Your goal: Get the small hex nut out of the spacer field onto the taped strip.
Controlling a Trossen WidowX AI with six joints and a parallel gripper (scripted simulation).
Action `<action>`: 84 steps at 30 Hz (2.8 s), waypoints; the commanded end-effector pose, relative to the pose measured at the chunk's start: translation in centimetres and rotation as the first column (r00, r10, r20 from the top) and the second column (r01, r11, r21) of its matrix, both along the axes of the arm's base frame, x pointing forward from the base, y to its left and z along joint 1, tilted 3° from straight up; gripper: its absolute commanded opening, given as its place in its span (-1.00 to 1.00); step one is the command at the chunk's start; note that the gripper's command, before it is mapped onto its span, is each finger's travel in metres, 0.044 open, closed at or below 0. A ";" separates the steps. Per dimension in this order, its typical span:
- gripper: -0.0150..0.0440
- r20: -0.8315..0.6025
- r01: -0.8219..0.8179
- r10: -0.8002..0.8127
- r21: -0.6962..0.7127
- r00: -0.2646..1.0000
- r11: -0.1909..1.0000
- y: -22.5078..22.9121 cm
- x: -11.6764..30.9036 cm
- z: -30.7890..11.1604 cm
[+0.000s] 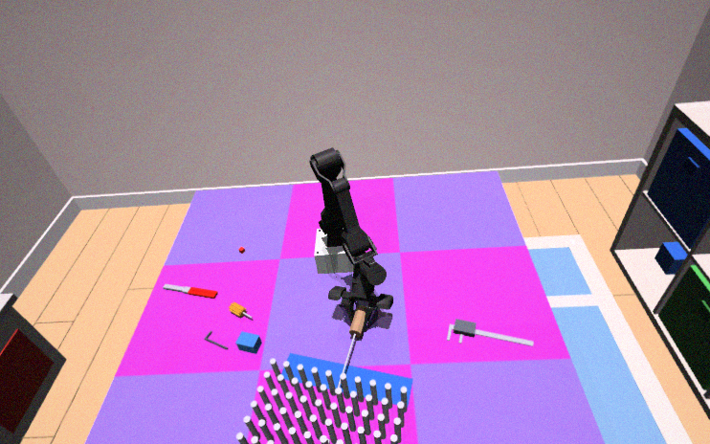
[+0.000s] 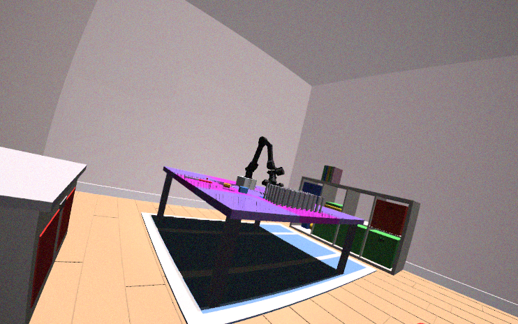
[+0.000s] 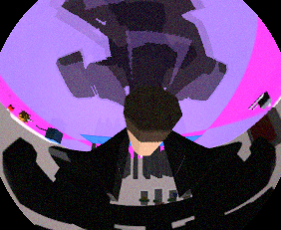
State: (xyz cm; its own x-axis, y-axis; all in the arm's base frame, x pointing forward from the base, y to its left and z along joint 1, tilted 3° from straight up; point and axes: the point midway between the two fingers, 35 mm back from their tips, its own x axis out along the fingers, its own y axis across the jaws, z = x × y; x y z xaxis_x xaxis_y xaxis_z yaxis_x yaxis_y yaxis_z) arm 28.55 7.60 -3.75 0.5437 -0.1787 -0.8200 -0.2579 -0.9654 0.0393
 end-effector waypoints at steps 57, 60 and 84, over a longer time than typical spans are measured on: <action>-0.49 0.012 -0.003 0.003 0.001 1.000 1.000 -1.0 5.2 0.4; -0.49 0.012 -0.003 0.003 0.001 1.000 1.000 -1.1 5.4 0.4; -0.49 0.014 -0.004 0.004 0.001 1.000 1.000 -1.6 7.1 0.5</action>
